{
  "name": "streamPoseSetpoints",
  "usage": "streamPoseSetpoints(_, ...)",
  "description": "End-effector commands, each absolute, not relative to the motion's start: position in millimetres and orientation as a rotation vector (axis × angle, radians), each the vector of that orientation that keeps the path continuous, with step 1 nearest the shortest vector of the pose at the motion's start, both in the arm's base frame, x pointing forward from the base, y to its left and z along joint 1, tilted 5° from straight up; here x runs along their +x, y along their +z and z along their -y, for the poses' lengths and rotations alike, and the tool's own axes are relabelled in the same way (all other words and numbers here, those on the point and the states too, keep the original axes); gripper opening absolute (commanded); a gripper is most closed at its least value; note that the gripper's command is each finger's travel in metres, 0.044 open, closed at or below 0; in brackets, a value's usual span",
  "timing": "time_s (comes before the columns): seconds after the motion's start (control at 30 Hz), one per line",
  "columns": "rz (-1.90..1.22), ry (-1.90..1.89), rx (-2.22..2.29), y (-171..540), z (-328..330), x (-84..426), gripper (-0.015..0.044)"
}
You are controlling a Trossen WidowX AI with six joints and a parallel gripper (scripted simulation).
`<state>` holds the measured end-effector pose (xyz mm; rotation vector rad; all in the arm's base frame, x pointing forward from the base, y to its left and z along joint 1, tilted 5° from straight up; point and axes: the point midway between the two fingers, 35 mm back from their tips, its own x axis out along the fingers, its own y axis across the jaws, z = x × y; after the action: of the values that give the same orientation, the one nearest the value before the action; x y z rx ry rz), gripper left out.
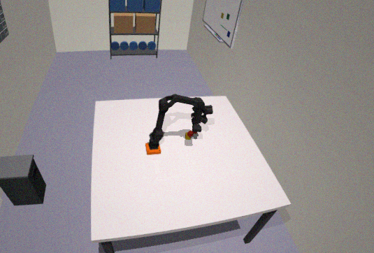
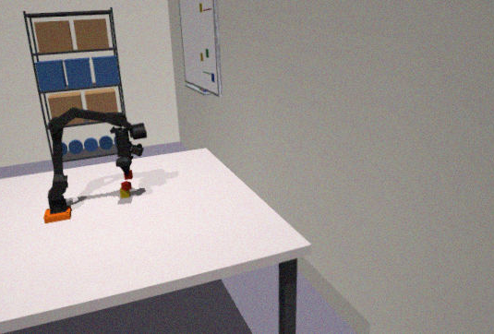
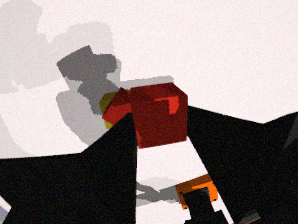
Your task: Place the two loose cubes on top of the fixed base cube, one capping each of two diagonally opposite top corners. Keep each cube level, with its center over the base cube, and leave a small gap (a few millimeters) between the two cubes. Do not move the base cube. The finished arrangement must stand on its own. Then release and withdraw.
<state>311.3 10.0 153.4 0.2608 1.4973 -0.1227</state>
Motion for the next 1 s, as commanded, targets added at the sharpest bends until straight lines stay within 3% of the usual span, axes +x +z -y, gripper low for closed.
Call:
streamPoseSetpoints(0.0,-1.488,-0.188,0.324,155,-18,308,0.0105)
streamPoseSetpoints(0.97,-1.416,-0.673,0.835,154,-77,279,0.0105)
